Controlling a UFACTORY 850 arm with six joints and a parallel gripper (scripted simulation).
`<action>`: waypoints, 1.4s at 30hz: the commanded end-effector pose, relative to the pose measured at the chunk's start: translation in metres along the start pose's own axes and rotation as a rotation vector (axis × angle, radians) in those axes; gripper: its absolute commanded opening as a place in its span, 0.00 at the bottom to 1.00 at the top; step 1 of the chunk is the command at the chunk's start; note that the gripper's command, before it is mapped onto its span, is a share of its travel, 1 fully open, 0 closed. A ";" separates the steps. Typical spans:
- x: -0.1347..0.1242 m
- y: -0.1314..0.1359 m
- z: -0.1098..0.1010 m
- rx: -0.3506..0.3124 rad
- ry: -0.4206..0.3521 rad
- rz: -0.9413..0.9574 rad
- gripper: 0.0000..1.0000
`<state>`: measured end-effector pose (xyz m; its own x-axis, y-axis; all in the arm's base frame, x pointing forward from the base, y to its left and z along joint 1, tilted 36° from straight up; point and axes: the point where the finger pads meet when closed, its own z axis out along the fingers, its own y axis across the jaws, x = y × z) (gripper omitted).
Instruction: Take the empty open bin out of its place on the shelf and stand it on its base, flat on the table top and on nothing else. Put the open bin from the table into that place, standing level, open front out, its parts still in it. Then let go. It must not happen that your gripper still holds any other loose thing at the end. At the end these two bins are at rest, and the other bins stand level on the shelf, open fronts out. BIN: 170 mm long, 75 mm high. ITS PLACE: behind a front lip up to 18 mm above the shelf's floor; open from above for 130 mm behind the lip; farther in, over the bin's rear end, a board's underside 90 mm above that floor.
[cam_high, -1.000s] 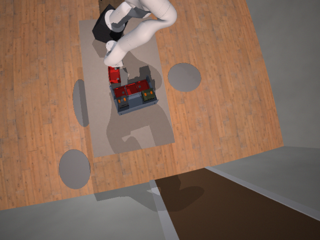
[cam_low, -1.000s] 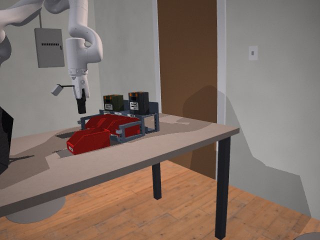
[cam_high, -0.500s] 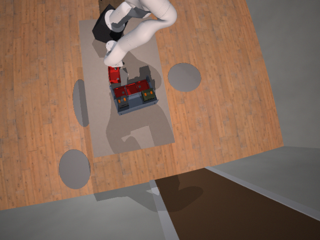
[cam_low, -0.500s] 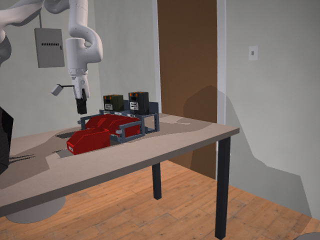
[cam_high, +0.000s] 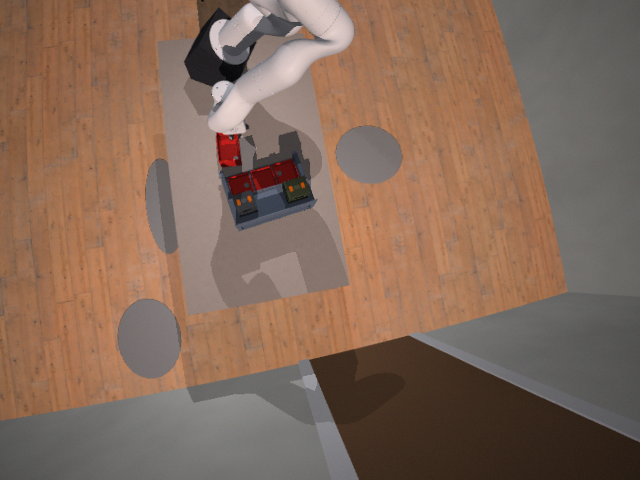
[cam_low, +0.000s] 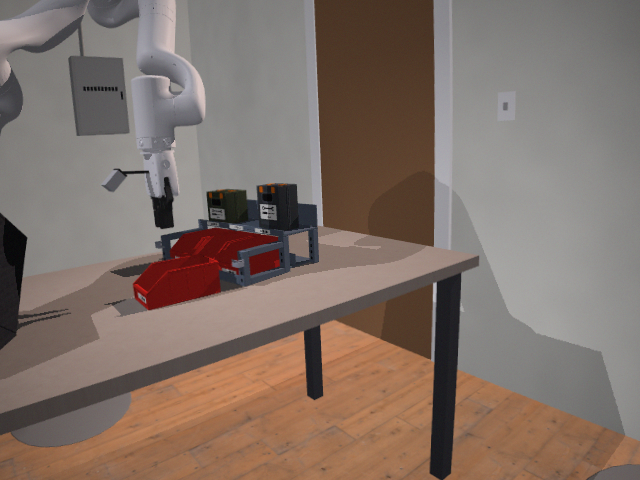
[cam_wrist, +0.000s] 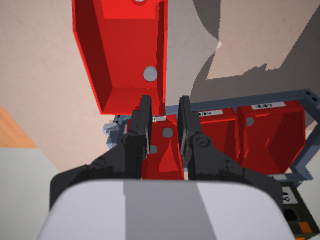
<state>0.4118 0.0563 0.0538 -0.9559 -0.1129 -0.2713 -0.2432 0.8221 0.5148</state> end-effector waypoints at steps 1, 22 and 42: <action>-0.001 0.000 0.000 0.001 -0.001 0.000 0.26; -0.001 0.000 0.005 0.000 -0.001 0.000 0.26; -0.001 0.000 0.036 0.000 -0.001 0.000 0.26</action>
<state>0.4166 0.0724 0.0301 -0.9560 -0.1132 -0.2708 -0.2432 0.8220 0.5149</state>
